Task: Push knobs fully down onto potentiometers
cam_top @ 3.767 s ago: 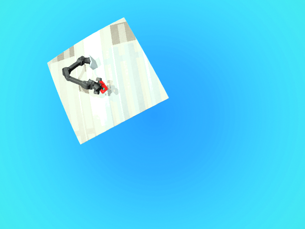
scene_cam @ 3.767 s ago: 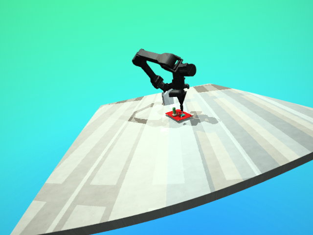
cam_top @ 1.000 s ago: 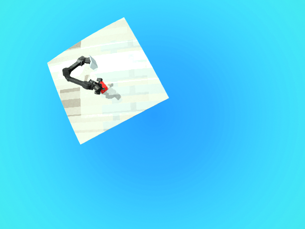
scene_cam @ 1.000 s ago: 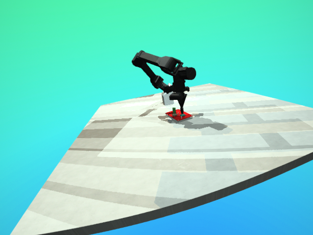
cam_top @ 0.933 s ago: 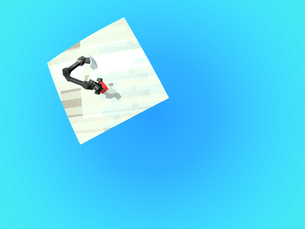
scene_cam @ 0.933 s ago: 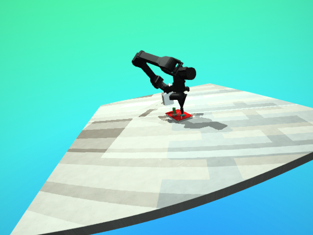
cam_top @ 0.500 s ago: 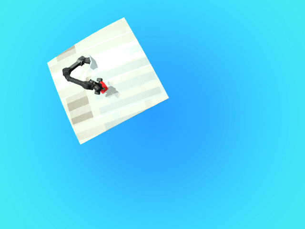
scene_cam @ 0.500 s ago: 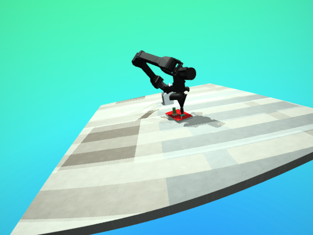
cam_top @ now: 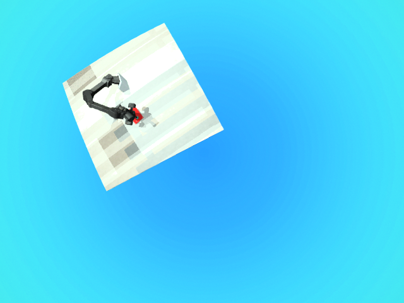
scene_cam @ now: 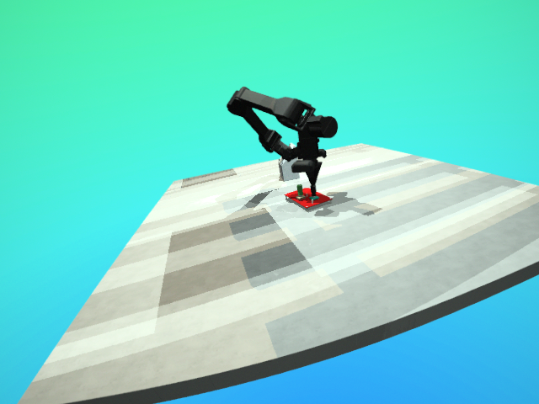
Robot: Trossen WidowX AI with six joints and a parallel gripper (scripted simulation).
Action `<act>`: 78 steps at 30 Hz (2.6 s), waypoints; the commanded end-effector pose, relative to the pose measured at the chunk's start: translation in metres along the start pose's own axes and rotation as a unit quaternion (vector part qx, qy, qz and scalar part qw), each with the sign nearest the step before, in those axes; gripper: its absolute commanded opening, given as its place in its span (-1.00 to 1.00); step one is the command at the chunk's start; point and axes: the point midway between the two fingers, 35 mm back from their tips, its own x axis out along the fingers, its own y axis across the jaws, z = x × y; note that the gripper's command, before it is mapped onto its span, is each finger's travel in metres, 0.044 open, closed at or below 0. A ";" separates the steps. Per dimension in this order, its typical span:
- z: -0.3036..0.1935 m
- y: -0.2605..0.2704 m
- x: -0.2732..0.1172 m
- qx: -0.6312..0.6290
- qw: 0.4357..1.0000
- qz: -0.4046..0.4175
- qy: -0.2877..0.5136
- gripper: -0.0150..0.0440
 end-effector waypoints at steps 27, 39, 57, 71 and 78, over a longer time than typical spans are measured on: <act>0.001 0.001 0.002 0.001 1.000 0.001 -0.001 -0.49; 0.001 0.001 -0.015 0.001 1.000 0.001 -0.001 -0.49; 0.055 -0.084 -0.036 -0.003 1.000 -0.007 0.003 1.00; 0.106 -0.148 -0.034 -0.003 1.000 -0.003 -0.003 1.00; 0.106 -0.148 -0.034 -0.003 1.000 -0.003 -0.003 1.00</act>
